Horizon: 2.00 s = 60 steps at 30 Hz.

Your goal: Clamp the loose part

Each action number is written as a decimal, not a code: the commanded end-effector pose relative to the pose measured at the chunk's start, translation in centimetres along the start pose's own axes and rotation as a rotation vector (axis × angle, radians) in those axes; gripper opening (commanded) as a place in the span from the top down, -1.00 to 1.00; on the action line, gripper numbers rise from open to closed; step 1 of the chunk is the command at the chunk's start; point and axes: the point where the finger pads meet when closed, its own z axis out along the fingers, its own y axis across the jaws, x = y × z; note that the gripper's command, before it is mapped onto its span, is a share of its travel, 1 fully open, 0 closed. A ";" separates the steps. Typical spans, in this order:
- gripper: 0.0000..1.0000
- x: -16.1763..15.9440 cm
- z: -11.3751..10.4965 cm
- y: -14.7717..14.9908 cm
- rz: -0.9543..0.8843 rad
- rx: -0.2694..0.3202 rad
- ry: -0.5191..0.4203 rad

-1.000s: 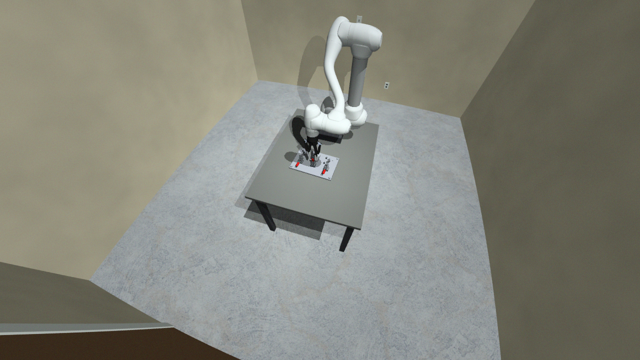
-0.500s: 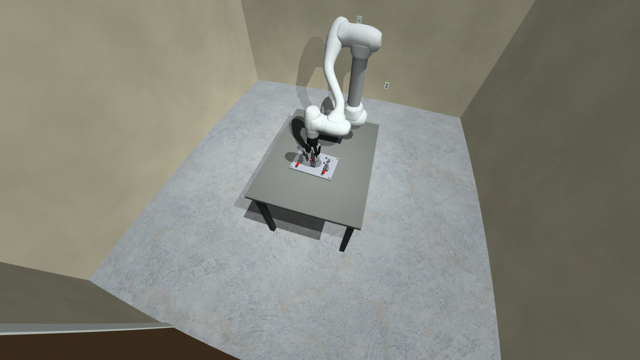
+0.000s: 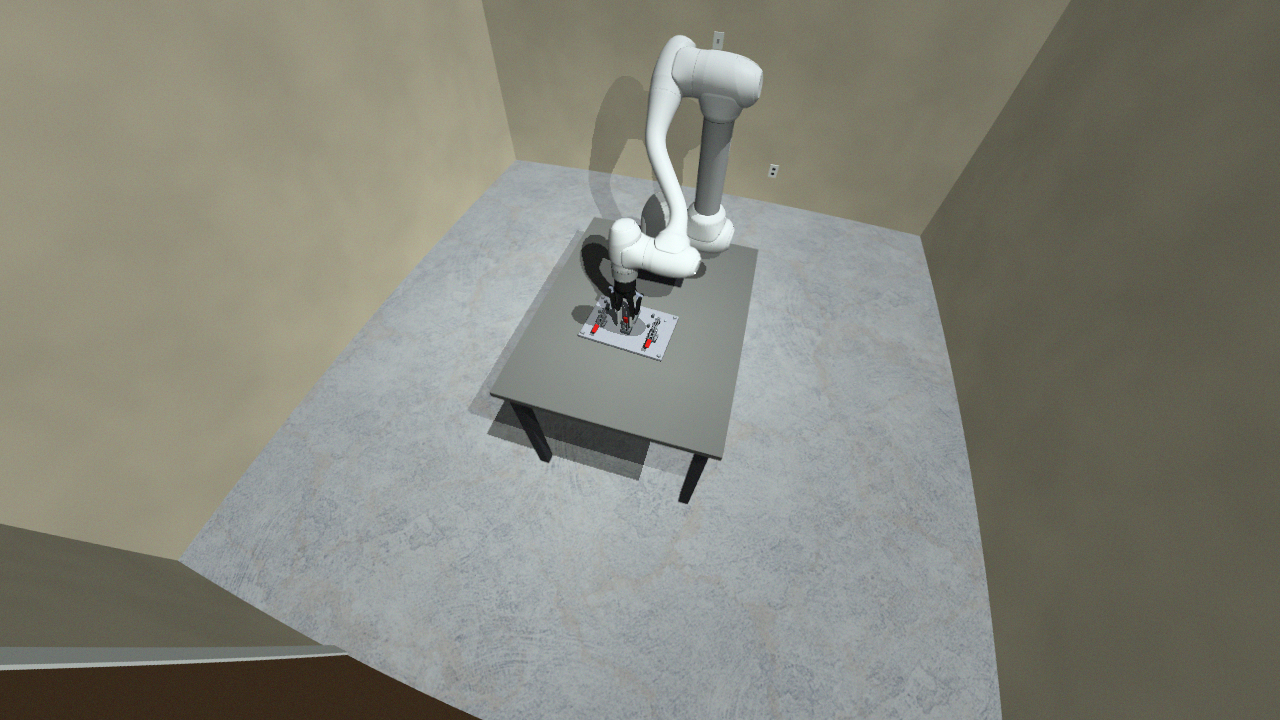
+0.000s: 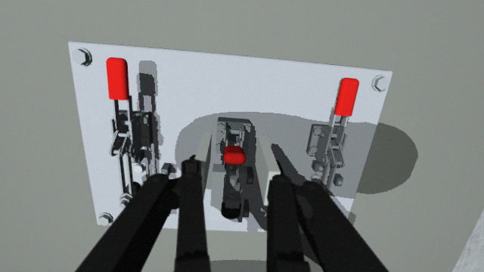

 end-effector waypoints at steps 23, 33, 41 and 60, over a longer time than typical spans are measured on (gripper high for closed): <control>0.80 0.0 0.0 0.0 0.000 0.000 0.000; 0.80 0.0 0.0 0.0 0.000 0.000 0.000; 0.80 0.0 0.0 0.0 0.000 0.000 0.000; 0.80 0.1 0.0 0.0 0.000 0.000 0.000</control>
